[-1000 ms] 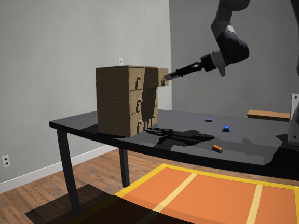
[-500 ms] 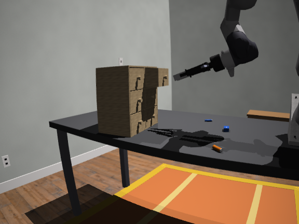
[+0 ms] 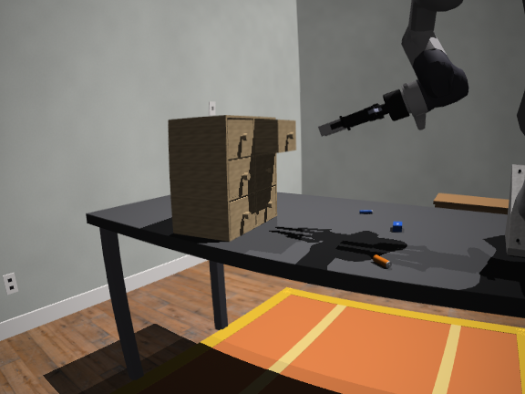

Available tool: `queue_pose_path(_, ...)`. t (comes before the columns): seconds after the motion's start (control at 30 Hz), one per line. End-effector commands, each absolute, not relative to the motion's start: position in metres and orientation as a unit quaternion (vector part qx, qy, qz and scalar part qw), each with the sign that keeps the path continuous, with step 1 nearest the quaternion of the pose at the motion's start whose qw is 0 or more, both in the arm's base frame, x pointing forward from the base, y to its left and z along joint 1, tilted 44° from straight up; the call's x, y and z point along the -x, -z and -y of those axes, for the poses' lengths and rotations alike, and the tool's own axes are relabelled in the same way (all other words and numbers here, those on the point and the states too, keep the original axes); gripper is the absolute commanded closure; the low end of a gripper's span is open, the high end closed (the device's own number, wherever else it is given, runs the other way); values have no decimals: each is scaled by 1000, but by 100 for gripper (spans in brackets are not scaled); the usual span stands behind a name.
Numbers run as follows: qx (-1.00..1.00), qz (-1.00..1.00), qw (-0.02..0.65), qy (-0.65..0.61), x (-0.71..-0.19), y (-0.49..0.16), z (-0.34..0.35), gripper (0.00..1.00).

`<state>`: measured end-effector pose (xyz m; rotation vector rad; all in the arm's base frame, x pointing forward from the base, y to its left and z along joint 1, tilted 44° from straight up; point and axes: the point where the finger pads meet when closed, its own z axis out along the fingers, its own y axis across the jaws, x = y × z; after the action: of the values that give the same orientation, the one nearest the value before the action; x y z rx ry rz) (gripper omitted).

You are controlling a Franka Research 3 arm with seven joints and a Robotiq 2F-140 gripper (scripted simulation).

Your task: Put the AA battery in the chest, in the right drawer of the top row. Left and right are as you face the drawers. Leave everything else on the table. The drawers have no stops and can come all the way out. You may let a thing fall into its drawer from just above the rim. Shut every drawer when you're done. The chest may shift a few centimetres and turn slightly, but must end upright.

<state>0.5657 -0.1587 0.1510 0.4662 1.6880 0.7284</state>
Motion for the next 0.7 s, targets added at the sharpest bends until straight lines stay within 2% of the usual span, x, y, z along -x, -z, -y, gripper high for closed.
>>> queue_pose_path(0.0,-195,-721,585,-316,-556,-156,158,72)
queue_pose_path(0.4,-192,-725,579,-318,-554,-157,159,72)
queue_pose_path(0.67,-179,-749,549,-325,-546,-161,164,72)
